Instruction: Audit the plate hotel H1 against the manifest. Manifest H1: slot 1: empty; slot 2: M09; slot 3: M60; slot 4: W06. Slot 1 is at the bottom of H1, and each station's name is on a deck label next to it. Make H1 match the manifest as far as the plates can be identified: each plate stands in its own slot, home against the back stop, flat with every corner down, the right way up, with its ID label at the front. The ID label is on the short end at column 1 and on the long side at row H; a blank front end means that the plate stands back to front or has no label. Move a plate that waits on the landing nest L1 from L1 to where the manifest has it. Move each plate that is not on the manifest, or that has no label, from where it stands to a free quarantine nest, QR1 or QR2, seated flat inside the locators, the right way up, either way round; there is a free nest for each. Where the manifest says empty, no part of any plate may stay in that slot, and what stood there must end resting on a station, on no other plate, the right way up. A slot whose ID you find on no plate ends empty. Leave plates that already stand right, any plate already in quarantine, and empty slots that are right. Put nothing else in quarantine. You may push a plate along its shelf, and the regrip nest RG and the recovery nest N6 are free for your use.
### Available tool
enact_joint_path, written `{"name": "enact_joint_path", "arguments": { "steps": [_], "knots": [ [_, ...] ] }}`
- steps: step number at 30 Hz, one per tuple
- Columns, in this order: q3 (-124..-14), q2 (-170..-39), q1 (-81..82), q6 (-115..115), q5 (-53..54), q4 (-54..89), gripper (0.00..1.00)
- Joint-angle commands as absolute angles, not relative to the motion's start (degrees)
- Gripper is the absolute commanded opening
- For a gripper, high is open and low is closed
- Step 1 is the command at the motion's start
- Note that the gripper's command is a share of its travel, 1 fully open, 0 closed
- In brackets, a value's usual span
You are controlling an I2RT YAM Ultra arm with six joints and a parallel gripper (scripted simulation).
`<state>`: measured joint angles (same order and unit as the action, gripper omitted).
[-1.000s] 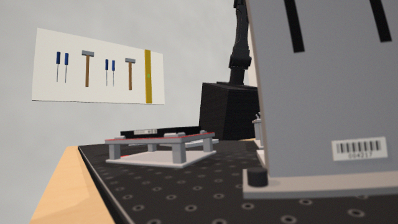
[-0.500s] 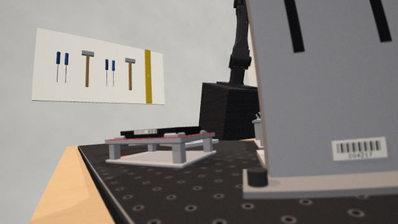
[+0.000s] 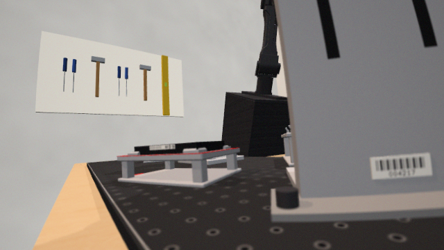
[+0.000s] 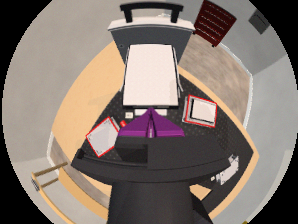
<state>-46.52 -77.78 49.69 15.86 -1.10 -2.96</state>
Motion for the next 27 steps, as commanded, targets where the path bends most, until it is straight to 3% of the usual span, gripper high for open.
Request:
{"name": "enact_joint_path", "arguments": {
  "steps": [1,27],
  "knots": [
    [-46.91,-78.45,49.47,15.82,-1.4,-5.49,0.0],
    [-38.39,-70.14,51.51,16.74,-3.21,-5.61,0.0]
  ]
}}
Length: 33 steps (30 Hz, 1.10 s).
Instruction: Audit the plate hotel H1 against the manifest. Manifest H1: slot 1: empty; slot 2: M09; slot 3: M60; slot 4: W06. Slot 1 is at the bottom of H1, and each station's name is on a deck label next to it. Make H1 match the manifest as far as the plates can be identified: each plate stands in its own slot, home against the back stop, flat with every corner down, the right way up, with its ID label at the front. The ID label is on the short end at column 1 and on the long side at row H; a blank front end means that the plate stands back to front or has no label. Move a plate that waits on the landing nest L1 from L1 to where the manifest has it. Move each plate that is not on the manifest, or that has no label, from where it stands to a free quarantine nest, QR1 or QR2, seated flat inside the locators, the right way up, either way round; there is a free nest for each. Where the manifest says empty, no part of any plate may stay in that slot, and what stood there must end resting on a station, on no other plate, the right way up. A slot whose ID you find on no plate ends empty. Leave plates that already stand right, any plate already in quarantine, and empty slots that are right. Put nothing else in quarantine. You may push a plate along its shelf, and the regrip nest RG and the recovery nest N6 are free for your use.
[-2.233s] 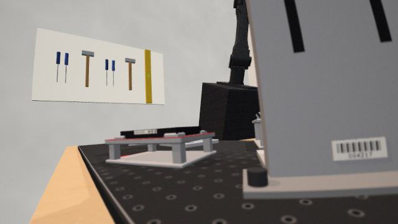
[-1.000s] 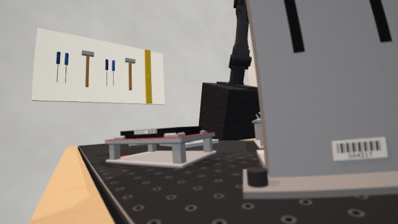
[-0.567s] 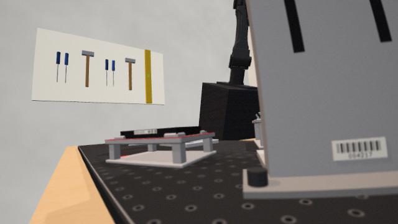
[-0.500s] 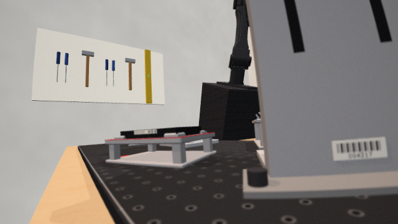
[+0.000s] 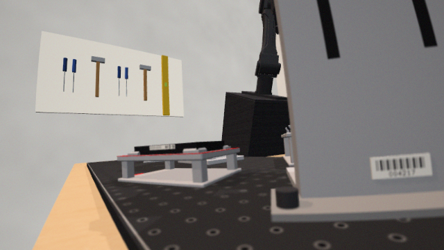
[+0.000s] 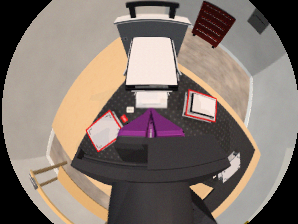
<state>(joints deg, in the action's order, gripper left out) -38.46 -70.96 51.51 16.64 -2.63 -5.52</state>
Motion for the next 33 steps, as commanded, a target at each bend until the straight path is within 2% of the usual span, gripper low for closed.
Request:
{"name": "enact_joint_path", "arguments": {
  "steps": [1,33],
  "knots": [
    [-38.05,-69.78,51.6,16.78,-3.29,-5.58,0.0],
    [-29.21,-58.8,55.03,18.33,-6.34,-3.26,0.0]
  ]
}}
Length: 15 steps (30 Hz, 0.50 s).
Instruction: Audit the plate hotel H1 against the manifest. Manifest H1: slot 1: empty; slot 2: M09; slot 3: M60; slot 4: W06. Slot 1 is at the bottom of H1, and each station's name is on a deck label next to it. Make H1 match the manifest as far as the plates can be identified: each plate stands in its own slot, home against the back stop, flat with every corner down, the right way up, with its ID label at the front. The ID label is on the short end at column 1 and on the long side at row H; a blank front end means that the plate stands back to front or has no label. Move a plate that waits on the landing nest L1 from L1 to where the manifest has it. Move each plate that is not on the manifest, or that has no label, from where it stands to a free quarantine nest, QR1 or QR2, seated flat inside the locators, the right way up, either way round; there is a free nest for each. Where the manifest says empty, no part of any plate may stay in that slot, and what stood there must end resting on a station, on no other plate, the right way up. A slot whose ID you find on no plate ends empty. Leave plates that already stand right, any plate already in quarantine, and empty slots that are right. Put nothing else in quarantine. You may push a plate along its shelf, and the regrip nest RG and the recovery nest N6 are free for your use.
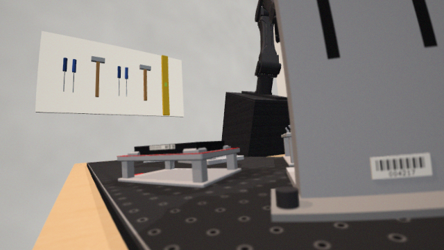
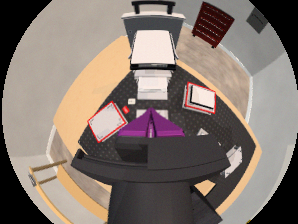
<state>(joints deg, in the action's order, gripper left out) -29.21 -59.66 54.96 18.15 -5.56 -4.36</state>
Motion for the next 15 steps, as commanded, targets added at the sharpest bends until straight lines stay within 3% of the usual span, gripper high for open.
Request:
{"name": "enact_joint_path", "arguments": {
  "steps": [1,15],
  "knots": [
    [-28.91,-58.38,55.18,18.4,-6.47,-3.12,0.0],
    [-25.73,-53.34,57.1,19.28,-8.17,-1.13,0.0]
  ]
}}
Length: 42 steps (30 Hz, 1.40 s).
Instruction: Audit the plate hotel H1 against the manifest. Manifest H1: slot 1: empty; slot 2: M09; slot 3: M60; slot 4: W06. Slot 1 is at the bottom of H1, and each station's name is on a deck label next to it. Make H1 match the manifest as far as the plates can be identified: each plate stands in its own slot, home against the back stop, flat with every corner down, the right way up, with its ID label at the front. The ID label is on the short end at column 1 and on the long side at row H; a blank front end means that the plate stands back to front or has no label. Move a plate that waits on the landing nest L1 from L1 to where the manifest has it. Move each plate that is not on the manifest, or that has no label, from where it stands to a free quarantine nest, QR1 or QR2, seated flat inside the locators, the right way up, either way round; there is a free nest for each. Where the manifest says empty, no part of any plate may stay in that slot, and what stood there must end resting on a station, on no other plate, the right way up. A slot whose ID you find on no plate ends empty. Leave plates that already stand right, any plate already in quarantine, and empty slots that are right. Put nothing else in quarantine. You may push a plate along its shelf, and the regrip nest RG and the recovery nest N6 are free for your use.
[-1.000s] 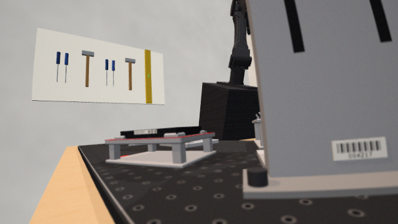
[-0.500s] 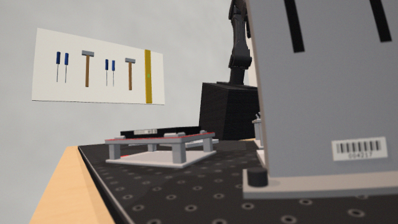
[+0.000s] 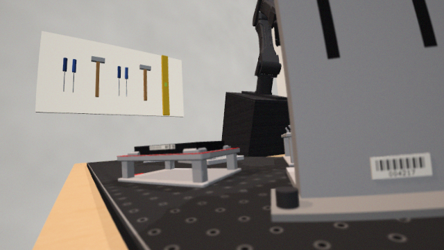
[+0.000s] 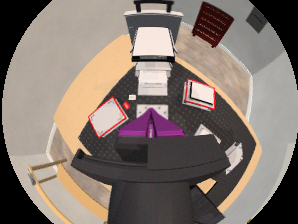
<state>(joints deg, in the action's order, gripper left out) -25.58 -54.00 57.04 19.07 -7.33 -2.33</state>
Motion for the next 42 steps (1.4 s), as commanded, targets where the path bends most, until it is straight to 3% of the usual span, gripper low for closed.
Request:
{"name": "enact_joint_path", "arguments": {
  "steps": [1,6,26,42],
  "knots": [
    [-25.34,-53.84,57.21,19.33,-8.28,-2.01,0.0],
    [-24.2,-55.53,57.47,19.45,-8.51,-4.81,0.0],
    [-19.78,-54.87,38.15,10.67,8.72,-8.54,0.0],
    [-26.48,-61.03,19.43,-12.8,28.5,4.16,0.0]
  ]
}}
